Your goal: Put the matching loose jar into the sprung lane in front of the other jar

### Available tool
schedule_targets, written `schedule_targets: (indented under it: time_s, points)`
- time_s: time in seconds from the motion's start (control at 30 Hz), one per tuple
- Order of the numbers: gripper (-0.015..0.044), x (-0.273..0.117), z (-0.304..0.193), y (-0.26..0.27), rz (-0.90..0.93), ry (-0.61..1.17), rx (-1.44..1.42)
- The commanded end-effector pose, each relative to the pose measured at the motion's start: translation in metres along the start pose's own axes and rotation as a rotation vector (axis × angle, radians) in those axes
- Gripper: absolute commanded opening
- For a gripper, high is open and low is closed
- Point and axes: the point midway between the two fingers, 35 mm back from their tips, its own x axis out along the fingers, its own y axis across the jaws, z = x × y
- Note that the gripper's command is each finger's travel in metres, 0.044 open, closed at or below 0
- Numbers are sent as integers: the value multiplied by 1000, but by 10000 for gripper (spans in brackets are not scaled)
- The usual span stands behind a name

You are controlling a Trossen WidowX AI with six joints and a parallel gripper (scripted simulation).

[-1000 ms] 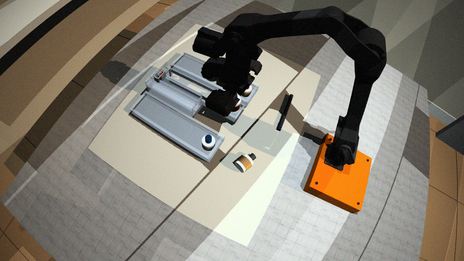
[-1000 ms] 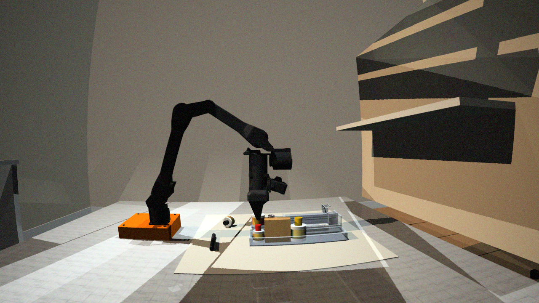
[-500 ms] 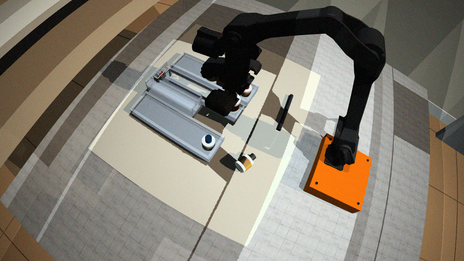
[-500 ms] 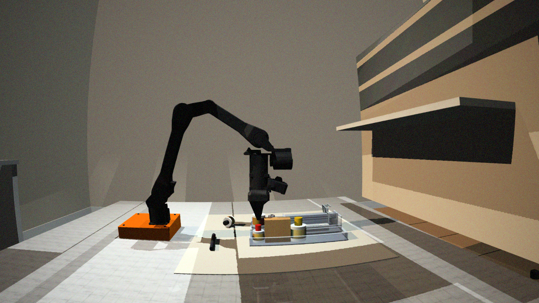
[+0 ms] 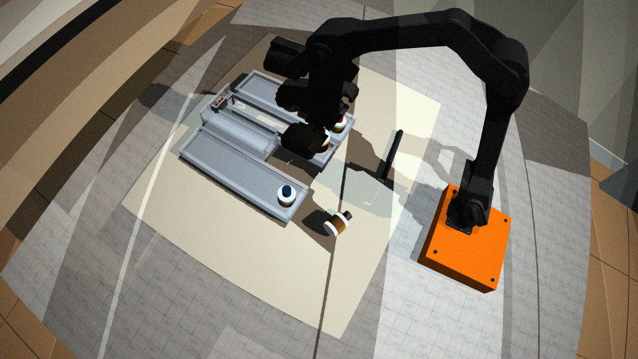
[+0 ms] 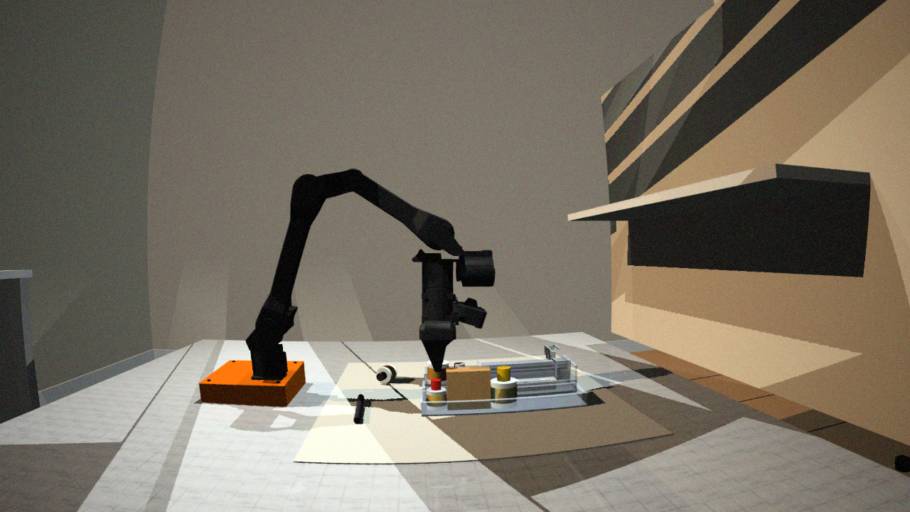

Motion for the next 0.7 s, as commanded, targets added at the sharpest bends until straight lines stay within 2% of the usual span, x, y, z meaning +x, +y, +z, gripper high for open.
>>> schedule_targets:
  time_s: [0.0,0.67]
  points:
    - [0,0,6,-1,-2,-24,-3]
    - [0,8,6,-1,-2,-24,-3]
